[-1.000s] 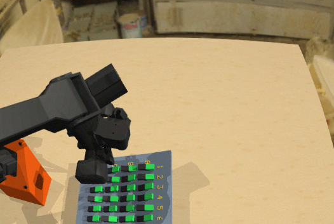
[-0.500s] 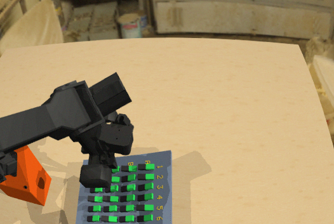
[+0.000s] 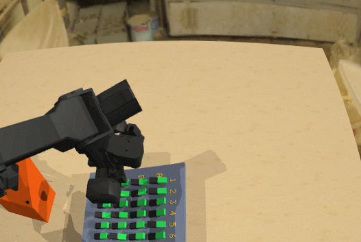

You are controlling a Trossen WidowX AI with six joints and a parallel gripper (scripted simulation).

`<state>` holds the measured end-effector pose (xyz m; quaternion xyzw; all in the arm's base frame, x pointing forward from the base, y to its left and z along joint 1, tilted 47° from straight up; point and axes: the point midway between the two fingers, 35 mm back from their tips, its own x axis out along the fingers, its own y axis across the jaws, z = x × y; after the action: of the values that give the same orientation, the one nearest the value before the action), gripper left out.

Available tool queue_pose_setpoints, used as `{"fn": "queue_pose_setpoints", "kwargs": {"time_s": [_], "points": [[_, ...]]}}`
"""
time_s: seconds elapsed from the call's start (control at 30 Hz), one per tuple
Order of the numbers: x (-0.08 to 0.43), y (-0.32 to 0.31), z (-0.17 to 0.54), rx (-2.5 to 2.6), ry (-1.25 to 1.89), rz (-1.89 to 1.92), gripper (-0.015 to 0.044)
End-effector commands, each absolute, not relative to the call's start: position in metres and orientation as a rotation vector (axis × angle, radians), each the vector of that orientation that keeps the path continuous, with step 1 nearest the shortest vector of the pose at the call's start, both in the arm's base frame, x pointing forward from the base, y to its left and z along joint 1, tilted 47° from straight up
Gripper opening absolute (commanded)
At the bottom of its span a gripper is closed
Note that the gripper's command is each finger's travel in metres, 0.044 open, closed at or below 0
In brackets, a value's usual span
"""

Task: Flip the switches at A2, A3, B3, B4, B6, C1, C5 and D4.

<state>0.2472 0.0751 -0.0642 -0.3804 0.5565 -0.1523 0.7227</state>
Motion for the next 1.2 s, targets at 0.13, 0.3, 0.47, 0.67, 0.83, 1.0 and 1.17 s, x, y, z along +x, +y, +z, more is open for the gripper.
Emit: {"fn": "queue_pose_setpoints", "kwargs": {"time_s": [0.13, 0.3, 0.47, 0.67, 0.83, 1.0, 1.17], "points": [[0.2474, 0.0745, -0.0643, -0.846, 1.228, -0.335, 0.0000], [0.2477, 0.0741, -0.0647, -0.846, 1.228, -0.335, 0.0000], [0.2479, 0.0737, -0.0652, -0.846, 1.228, -0.335, 0.0000], [0.2482, 0.0731, -0.0657, -0.846, 1.228, -0.335, 0.0000], [0.2484, 0.0727, -0.0662, -0.846, 1.228, -0.335, 0.0000], [0.2487, 0.0723, -0.0666, -0.846, 1.228, -0.335, 0.0000], [0.2489, 0.0718, -0.0671, -0.846, 1.228, -0.335, 0.0000]]}}
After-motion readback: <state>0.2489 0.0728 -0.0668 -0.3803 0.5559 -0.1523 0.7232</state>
